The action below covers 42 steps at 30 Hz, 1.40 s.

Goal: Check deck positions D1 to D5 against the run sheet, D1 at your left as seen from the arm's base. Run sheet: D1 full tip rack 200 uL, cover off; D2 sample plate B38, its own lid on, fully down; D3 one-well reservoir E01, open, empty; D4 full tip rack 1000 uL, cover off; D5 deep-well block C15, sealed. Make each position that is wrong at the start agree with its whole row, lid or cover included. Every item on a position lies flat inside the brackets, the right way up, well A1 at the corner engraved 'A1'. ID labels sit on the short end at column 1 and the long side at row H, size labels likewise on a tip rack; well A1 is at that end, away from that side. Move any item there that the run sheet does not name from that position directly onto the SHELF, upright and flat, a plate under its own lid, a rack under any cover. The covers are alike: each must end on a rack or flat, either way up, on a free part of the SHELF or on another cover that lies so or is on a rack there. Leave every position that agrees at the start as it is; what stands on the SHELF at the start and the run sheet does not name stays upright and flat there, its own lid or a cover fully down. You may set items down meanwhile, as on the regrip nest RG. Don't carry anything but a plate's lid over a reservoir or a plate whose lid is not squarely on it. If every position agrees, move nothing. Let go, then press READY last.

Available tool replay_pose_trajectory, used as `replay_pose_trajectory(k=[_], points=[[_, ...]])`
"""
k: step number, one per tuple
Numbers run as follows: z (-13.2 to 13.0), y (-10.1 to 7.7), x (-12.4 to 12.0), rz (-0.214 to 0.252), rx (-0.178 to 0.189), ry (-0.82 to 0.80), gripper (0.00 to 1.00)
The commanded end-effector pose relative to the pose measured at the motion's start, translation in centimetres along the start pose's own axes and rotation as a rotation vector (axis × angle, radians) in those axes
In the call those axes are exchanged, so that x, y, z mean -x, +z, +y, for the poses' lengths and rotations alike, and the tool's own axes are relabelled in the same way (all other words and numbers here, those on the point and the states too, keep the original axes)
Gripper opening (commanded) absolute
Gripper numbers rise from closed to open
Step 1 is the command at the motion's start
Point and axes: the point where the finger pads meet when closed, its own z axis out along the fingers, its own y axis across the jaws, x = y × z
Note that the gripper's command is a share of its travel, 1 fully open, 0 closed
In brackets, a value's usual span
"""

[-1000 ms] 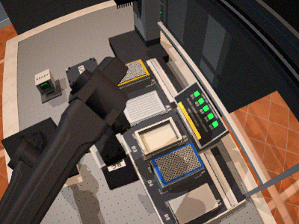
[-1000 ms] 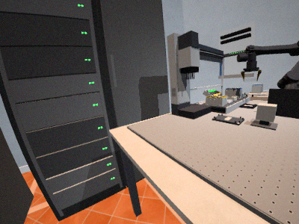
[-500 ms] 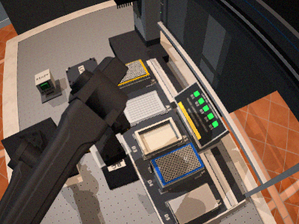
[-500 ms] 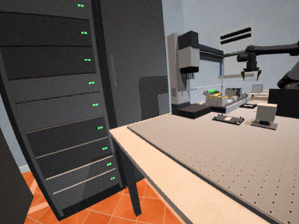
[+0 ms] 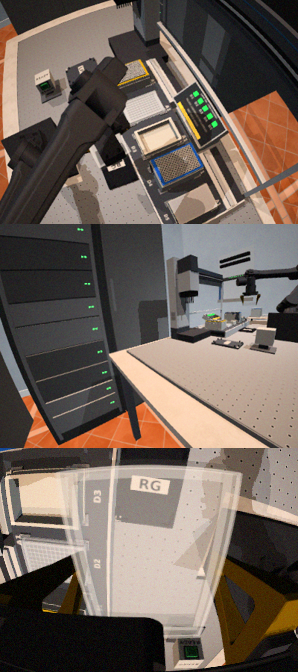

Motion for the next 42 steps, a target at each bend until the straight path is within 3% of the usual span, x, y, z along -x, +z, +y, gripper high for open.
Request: replay_pose_trajectory(k=[1, 16, 18, 22, 25, 42], points=[[0.3, -0.3, 0.3, -0.001, -0.007, 0.01, 0.0], [0.3, -0.3, 0.3, -0.001, -0.007, 0.01, 0.0], [-1.0, -0.5, -0.1, -0.001, 0.009, -0.02, 0.0], [0.1, -1.2, 0.8, 0.013, 0.021, 0.021, 0.0], [-0.3, -0.6, 0.4, 0.003, 0.003, 0.004, 0.0], [-0.3, -0.6, 0.4, 0.003, 0.002, 0.004, 0.0]])
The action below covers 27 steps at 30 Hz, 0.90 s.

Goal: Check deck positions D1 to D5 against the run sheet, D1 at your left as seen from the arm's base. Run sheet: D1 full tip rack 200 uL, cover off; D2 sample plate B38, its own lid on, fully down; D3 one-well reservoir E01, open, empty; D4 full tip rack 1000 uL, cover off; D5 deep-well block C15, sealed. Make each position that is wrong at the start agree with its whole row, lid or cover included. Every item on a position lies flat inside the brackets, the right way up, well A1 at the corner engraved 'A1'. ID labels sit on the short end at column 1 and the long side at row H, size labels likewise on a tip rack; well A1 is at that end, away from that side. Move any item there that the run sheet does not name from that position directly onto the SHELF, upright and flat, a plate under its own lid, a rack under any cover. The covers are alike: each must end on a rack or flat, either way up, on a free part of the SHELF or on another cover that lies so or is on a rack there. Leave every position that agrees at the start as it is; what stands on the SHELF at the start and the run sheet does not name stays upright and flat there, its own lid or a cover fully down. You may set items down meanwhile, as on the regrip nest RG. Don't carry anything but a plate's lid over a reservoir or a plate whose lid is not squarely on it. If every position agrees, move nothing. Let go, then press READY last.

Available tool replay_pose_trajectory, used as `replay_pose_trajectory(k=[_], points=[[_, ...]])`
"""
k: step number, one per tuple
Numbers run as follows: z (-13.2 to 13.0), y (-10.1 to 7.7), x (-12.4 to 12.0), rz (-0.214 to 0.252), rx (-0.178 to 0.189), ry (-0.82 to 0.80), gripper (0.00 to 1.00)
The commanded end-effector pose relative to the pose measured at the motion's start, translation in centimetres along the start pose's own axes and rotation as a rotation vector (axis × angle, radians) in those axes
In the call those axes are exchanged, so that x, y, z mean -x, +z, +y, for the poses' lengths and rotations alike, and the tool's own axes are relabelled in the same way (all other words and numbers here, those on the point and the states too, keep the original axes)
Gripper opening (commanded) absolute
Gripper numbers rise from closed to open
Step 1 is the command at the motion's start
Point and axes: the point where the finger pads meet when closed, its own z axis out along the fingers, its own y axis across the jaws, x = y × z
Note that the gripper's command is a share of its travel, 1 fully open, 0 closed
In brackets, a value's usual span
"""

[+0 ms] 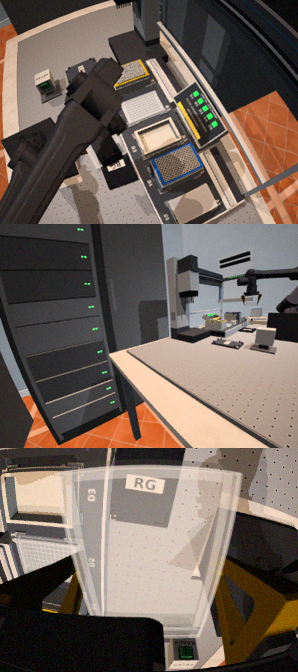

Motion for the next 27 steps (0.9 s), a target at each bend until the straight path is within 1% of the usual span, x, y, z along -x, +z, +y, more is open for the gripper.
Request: replay_pose_trajectory(k=[1, 15, 21, 23, 24, 27], points=[[0.43, -0.67, 0.6, 0.002, 0.005, 0.02, 0.0], [0.43, -0.67, 0.6, 0.002, 0.005, 0.02, 0.0], [0.54, -1.2, 0.1, 0.002, 0.019, -0.002, 0.0], [0.54, -1.2, 0.1, 0.002, 0.019, -0.002, 0.0], [0.5, -0.86, 0.42, 0.003, 0.004, 0.012, 0.0], [0.53, -0.95, 0.35, 0.003, 0.007, -0.034, 0.0]])
